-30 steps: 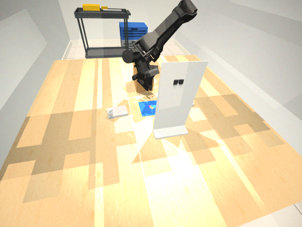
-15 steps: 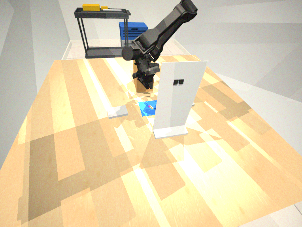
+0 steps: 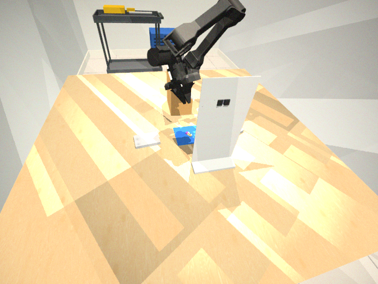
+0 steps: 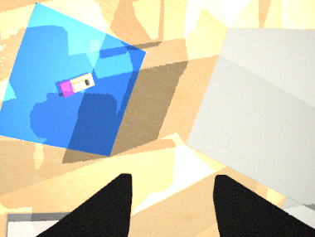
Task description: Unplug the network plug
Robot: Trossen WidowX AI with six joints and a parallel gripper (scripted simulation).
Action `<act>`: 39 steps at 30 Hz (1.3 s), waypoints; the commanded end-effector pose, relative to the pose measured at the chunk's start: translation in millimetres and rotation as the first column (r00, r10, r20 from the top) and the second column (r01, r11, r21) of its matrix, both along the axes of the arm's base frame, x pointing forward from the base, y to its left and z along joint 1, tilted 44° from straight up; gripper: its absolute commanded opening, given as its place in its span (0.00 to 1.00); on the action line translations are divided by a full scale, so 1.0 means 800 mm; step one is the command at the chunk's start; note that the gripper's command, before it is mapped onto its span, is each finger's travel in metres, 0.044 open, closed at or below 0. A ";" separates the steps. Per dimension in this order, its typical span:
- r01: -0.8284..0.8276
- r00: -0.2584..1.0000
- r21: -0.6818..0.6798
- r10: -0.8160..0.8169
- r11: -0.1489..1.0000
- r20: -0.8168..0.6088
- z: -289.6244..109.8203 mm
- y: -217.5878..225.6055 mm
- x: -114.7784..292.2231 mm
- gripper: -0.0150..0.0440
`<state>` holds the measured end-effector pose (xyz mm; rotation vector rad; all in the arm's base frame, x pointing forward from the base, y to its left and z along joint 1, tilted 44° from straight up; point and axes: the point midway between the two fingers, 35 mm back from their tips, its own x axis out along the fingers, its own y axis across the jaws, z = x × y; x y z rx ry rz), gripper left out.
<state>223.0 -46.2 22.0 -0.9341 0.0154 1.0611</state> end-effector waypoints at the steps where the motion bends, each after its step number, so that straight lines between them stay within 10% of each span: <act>1: -0.002 1.000 -0.017 0.002 1.000 0.017 0.011 -0.012 0.002 0.52; 17: -0.013 0.999 -0.006 0.014 1.000 0.042 0.059 -0.044 -0.009 0.52; 28: -0.013 0.999 -0.006 0.014 1.000 0.042 0.059 -0.044 -0.009 1.00; 39: -0.013 0.999 -0.006 0.014 1.000 0.042 0.059 -0.044 -0.009 1.00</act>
